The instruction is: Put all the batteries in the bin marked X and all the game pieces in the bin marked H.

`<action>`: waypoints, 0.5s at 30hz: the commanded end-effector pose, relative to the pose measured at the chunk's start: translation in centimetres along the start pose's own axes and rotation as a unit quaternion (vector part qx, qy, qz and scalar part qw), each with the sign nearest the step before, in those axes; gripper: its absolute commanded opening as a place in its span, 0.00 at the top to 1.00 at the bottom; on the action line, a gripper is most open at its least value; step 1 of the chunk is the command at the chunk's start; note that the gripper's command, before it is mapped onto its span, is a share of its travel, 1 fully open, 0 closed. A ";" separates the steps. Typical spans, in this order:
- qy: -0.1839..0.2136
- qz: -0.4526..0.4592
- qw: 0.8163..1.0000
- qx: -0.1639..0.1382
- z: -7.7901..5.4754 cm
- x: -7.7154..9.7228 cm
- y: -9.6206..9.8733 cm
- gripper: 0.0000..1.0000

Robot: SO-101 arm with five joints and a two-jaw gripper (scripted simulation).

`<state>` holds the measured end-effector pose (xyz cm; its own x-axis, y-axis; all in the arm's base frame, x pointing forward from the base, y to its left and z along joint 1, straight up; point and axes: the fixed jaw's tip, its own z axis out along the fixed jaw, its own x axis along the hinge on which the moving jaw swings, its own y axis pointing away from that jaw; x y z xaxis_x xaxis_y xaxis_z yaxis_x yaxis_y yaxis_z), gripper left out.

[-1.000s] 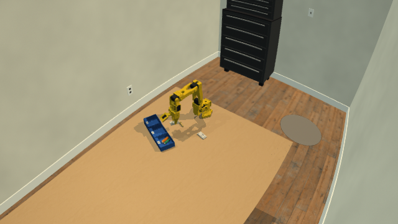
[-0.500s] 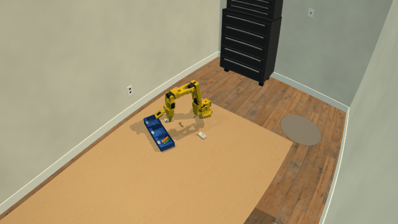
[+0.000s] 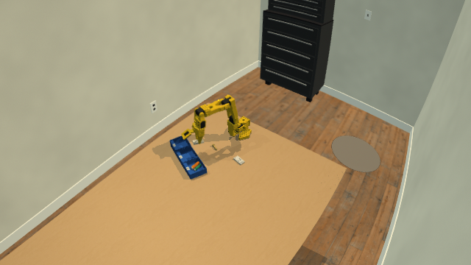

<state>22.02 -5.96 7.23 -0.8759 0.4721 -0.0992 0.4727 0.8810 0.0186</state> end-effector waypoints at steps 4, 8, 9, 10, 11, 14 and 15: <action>-0.030 0.007 1.000 -0.003 -0.7 -1.6 -0.8 1.00; -0.036 0.010 0.999 -0.002 -0.7 -2.2 -1.4 1.00; -0.036 0.010 0.999 -0.002 -0.7 -2.2 -1.4 1.00; -0.039 0.011 0.999 -0.001 -0.7 -2.5 -1.6 1.00; -0.041 0.013 0.999 -0.001 -0.7 -2.7 -1.8 1.00; -0.047 0.016 0.999 0.001 -0.6 -3.3 -2.3 1.00; -0.049 0.017 0.999 0.001 -0.6 -3.4 -2.5 1.00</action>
<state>23.07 -8.69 7.01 -0.8600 0.4930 -0.1318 0.4955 0.8685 0.0159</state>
